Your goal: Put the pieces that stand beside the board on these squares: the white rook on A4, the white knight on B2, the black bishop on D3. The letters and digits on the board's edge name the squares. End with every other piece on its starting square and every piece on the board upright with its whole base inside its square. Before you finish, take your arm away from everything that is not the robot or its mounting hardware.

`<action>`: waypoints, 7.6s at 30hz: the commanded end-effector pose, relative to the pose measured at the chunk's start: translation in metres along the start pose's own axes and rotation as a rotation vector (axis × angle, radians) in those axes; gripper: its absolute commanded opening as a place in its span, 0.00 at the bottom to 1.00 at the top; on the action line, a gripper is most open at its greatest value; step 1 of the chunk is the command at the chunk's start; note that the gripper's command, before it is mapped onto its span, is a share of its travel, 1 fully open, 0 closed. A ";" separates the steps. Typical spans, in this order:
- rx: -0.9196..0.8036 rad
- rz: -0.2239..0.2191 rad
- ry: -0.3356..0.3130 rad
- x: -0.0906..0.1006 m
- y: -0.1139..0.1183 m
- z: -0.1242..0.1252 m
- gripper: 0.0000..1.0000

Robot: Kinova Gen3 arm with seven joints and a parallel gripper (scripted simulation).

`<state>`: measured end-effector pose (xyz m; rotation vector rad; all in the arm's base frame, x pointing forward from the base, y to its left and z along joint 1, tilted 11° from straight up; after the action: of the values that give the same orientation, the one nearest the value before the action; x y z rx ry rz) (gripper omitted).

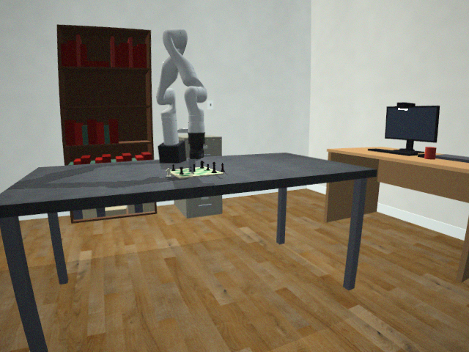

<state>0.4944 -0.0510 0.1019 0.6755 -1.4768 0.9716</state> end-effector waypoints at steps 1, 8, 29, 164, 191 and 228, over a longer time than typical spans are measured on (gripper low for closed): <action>0.000 0.002 -0.001 0.000 0.000 0.000 0.00; 0.000 0.002 -0.001 -0.001 0.000 0.000 0.00; 0.000 0.002 -0.001 -0.003 0.000 0.000 0.00; -0.517 -0.025 0.015 0.081 0.008 0.027 1.00; -1.840 -0.019 0.026 0.077 -0.002 0.082 1.00; -2.381 0.001 -0.004 0.081 -0.018 0.108 0.73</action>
<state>0.4439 -0.1438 0.1871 -1.0596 -1.5140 -1.0541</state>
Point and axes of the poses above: the point where the finger pads meet when closed, its own x axis back along the fingers, its own y axis across the jaws, z = x × y, the point moved 10 cm from there along x, back along the fingers, and after that the axes turned 15 degrees about x, right-handed, at the moved point
